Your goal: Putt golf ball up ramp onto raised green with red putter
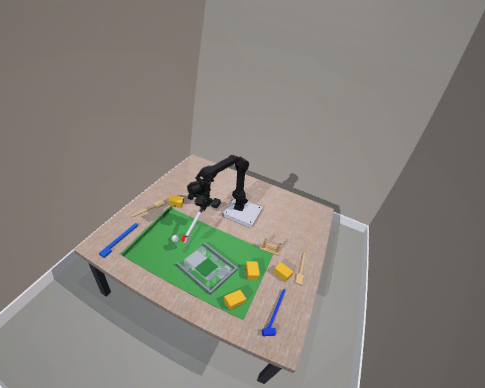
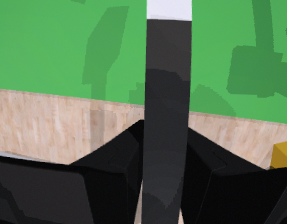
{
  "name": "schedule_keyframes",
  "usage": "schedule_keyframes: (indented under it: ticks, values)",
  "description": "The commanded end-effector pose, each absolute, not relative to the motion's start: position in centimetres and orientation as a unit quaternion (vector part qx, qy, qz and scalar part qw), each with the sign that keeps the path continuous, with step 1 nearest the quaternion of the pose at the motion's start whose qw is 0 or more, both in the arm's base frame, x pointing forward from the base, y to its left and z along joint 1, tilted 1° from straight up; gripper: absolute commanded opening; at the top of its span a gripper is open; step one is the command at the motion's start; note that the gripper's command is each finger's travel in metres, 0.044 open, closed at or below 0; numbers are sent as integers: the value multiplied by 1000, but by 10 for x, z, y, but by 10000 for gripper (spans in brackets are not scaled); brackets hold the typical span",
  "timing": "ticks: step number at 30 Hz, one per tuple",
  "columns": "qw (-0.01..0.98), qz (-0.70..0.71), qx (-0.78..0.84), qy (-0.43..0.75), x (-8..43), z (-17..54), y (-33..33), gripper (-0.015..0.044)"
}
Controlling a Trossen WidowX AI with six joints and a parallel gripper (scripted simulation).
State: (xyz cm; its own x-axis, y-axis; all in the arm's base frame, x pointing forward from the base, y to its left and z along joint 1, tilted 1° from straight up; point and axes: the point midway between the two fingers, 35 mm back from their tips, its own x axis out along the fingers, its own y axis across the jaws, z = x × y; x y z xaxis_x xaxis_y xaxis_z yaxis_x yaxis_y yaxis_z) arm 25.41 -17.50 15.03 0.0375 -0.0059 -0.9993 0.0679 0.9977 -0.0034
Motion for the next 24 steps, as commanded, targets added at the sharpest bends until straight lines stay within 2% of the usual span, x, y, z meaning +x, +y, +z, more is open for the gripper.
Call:
schedule_keyframes:
  ticks: [1, 11, 24]
  values:
    - [716, -66, 53, 693, 244, 154, -194, 0]
    - [693, -160, 135, 690, 210, 158, -236, 0]
    - [692, -161, 137, 690, 210, 131, -238, 0]
